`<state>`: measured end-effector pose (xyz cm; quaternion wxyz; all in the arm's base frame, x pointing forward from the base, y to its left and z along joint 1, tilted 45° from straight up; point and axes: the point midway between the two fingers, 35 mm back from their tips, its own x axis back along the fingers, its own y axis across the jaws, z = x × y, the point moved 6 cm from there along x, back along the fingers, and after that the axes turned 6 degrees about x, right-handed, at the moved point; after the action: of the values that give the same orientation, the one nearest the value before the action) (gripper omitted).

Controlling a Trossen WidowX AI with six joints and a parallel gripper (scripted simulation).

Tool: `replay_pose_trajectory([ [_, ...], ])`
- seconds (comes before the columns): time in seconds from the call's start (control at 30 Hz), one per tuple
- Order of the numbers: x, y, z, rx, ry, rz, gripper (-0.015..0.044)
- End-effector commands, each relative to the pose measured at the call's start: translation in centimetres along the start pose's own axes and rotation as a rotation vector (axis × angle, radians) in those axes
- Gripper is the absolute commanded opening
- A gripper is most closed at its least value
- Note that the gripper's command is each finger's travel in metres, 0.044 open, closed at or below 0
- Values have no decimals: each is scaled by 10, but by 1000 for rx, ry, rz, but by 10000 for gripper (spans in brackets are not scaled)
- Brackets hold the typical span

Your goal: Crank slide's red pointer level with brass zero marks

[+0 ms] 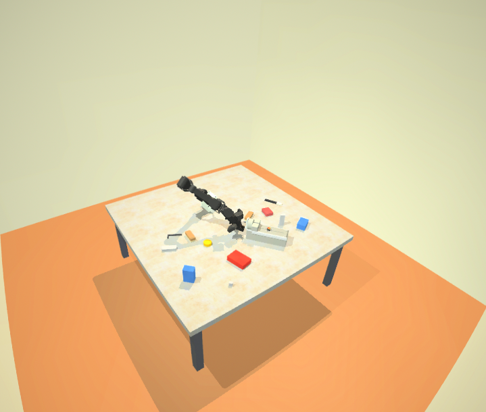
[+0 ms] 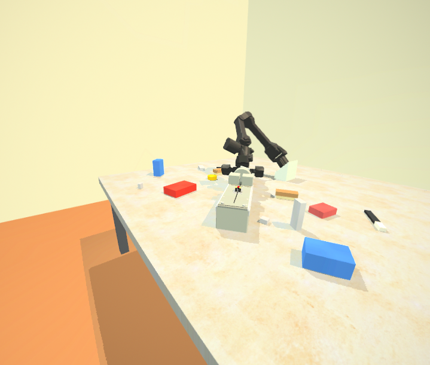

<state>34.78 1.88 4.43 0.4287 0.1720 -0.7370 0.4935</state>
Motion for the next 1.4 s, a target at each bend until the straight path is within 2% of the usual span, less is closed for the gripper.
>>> replay_pose_trajectory([
  [0.0,2,-8,0,-8,-2,22,0],
  [1.2,0,-1,0,-1,1,0,0],
  [1.37,0,-1,0,-1,1,0,131],
])
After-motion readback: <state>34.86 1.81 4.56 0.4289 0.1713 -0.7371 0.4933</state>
